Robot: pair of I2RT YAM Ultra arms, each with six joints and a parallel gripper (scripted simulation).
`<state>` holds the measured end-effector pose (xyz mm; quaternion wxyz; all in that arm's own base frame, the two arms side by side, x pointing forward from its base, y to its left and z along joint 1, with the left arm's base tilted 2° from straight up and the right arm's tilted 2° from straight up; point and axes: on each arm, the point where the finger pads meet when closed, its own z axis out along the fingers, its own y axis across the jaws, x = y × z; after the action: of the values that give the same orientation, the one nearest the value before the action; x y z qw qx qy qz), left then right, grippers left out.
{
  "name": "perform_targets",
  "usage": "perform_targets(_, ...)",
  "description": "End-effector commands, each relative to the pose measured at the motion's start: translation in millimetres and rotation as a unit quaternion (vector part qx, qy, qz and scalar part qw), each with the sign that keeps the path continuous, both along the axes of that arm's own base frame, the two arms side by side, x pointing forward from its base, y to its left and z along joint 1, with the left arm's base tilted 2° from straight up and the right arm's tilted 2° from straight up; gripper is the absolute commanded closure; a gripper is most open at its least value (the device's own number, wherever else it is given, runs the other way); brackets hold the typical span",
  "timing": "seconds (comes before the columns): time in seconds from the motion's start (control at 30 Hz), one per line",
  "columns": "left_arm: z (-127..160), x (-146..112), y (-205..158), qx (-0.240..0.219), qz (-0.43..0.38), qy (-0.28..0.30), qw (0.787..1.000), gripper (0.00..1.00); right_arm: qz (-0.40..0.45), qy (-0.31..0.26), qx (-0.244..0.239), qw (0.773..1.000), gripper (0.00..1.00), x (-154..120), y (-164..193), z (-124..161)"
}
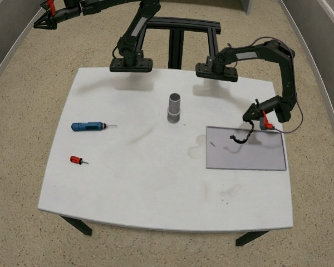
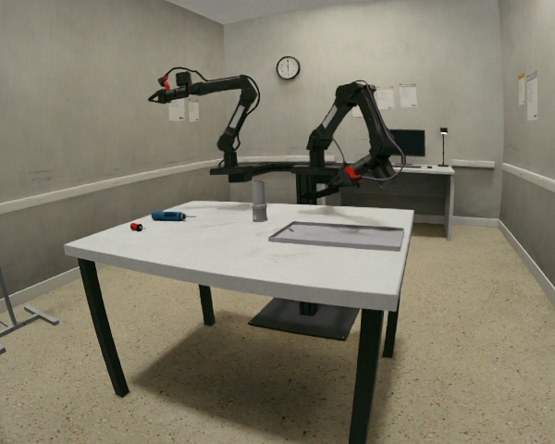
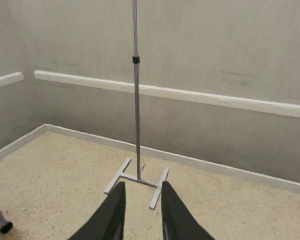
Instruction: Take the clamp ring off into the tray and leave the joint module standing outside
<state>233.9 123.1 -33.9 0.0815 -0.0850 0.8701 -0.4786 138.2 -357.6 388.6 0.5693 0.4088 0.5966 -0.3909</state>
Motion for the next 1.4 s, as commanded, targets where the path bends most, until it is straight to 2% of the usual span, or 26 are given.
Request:
perform_targets(0.0,-3,6,3,0.0,0.007,-0.013,1.0,0.94,0.003,-0.021,-0.045,0.999,0.8,2,7,39)
perform_targets(0.23,6,9,7,0.01,0.007,-0.02,1.0,0.94,0.003,-0.021,-0.045,0.999,0.8,2,7,39)
perform_targets(0.33,-9,7,5,0.003,0.01,-0.014,1.0,0.94,0.003,-0.021,-0.045,0.999,0.8,2,7,39)
perform_targets(0.63,-19,9,9,0.007,0.01,-0.018,1.0,0.94,0.003,-0.021,-0.045,0.999,0.8,2,7,39)
perform_targets(0.8,-8,11,11,0.014,0.01,-0.023,1.0,0.94,0.003,-0.021,-0.045,0.999,0.8,2,7,39)
perform_targets(0.87,-21,9,9,0.008,0.011,-0.018,1.0,0.94,0.003,-0.021,-0.045,0.999,0.8,2,7,39)
perform_targets(1.2,-33,9,11,0.008,0.013,-0.019,1.0,0.94,0.003,-0.021,-0.045,0.999,0.8,2,7,39)
perform_targets(1.37,-21,11,13,0.013,0.013,-0.022,1.0,0.94,0.003,-0.021,-0.045,0.999,0.8,2,7,39)
